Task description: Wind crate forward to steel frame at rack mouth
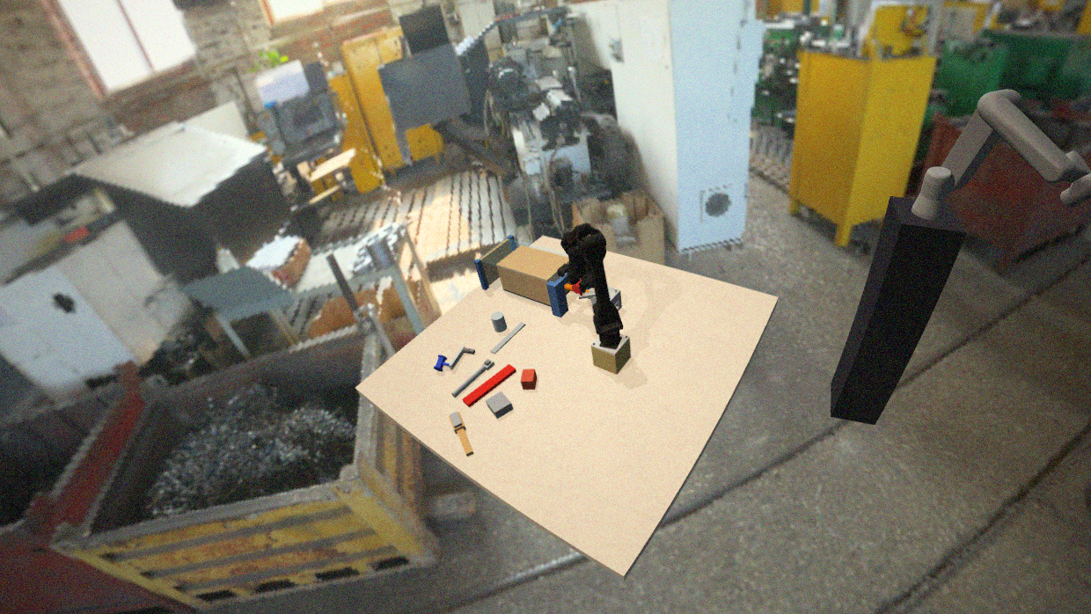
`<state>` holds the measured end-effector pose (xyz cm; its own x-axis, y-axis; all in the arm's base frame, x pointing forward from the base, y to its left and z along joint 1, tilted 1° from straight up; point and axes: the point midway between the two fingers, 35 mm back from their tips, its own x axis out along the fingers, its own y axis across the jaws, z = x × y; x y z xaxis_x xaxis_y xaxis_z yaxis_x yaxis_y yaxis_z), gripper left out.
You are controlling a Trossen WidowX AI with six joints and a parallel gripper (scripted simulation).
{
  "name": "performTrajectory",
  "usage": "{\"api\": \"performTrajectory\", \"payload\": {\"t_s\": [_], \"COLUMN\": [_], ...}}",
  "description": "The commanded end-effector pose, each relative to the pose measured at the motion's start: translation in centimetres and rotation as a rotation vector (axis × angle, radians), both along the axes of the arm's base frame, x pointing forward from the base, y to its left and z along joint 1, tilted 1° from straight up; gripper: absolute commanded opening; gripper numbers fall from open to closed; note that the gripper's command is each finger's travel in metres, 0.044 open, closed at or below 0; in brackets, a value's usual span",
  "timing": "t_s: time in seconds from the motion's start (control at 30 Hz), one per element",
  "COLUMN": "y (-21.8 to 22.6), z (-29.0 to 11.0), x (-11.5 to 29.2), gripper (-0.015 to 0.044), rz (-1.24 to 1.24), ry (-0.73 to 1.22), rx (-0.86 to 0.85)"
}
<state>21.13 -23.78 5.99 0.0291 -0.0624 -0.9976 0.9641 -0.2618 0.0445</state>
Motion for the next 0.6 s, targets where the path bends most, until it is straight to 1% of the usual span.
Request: {"api": "performTrajectory", "payload": {"t_s": [0.0,0.57], "y": [1.2,2.7], "z": [-0.1,-0.2], "x": [-0.2,-1.5], "gripper": [0.0,0.0], "rz": [0.006,0.006], "ry": [0.001,0.002], "rx": [0.023,0.025]}}
